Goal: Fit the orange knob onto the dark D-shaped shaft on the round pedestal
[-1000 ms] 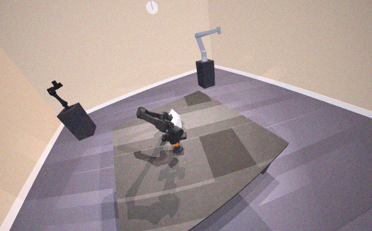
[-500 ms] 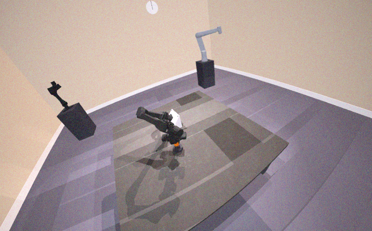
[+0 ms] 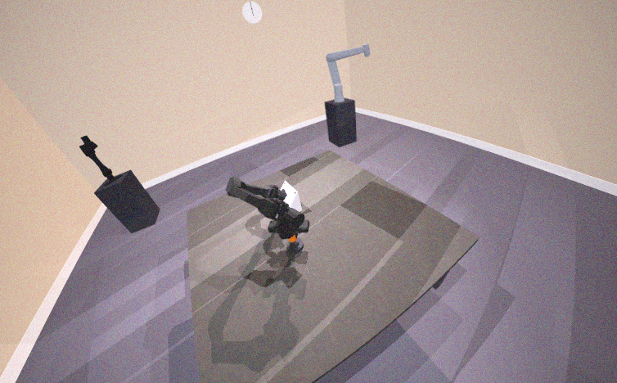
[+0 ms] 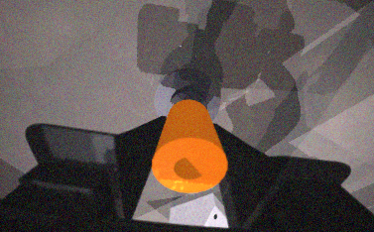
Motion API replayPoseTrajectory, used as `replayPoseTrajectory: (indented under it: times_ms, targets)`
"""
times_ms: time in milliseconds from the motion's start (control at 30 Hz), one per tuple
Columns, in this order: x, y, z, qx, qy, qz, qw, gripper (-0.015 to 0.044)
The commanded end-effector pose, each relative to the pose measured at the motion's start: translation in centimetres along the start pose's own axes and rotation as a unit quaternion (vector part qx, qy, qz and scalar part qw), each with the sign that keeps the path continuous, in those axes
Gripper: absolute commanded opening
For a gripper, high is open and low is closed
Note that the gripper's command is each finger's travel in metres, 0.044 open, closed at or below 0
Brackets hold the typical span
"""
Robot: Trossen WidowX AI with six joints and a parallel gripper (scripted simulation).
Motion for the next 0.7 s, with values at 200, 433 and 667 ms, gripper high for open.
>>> replayPoseTrajectory:
  times_ms: [200, 433, 667]
  targets:
    - [-0.45, 0.20, -0.21, -0.004, -0.002, 0.041, 0.999, 0.0000]
    - [-0.29, 0.19, -0.14, -0.004, -0.002, 0.041, 0.999, 0.0000]
    - [-0.13, 0.17, 0.01, -0.004, -0.002, 0.041, 0.999, 0.0000]
Point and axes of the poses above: the point midway between the two fingers, 35 mm back from their tips, its own z axis out along the fingers, its own y axis across the jaws, x = y × z, the point moved 4 cm from there along -z, back along the fingers, and after that the axes turned 3 degrees about z, right-handed, at the moved point
